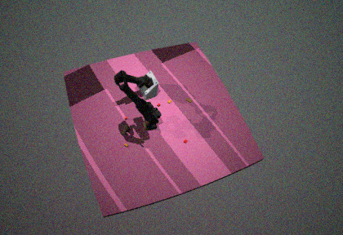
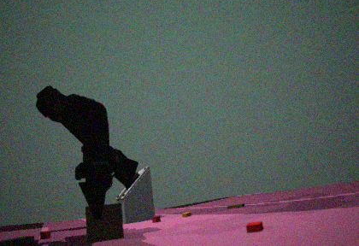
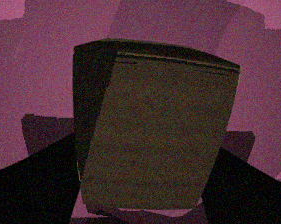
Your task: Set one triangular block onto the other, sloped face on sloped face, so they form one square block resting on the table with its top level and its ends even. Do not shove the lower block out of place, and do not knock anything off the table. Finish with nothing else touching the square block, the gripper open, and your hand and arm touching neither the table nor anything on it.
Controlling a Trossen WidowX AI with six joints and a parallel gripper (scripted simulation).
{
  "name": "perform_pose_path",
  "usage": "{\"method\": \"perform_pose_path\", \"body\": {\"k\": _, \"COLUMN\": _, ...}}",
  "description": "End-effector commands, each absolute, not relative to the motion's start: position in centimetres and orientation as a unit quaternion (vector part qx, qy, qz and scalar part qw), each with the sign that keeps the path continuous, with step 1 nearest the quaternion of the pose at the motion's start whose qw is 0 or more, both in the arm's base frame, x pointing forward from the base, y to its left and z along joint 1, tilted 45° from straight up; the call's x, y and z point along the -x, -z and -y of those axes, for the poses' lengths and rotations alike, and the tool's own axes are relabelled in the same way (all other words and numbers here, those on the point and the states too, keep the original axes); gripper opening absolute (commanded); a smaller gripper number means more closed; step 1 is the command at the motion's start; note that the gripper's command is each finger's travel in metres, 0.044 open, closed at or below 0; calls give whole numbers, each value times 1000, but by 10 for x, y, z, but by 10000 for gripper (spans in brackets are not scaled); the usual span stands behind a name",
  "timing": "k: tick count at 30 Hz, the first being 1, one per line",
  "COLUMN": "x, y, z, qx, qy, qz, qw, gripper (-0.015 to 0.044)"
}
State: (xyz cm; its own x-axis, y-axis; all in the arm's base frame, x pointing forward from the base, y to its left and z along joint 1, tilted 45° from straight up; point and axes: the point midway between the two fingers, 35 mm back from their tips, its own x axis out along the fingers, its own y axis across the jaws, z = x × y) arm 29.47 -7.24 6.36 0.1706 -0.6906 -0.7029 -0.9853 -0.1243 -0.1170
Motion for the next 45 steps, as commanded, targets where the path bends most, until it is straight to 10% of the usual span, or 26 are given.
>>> {"method": "perform_pose_path", "body": {"k": 1, "x": -295, "y": -64, "z": 72, "qx": 707, "qy": -251, "qz": -593, "qw": 294, "gripper": 315}}
{"method": "perform_pose_path", "body": {"k": 6, "x": -295, "y": -64, "z": 72, "qx": 707, "qy": -251, "qz": -593, "qw": 294, "gripper": 440}}
{"method": "perform_pose_path", "body": {"k": 45, "x": -280, "y": -135, "z": -1, "qx": 710, "qy": -253, "qz": -588, "qw": 294, "gripper": 440}}
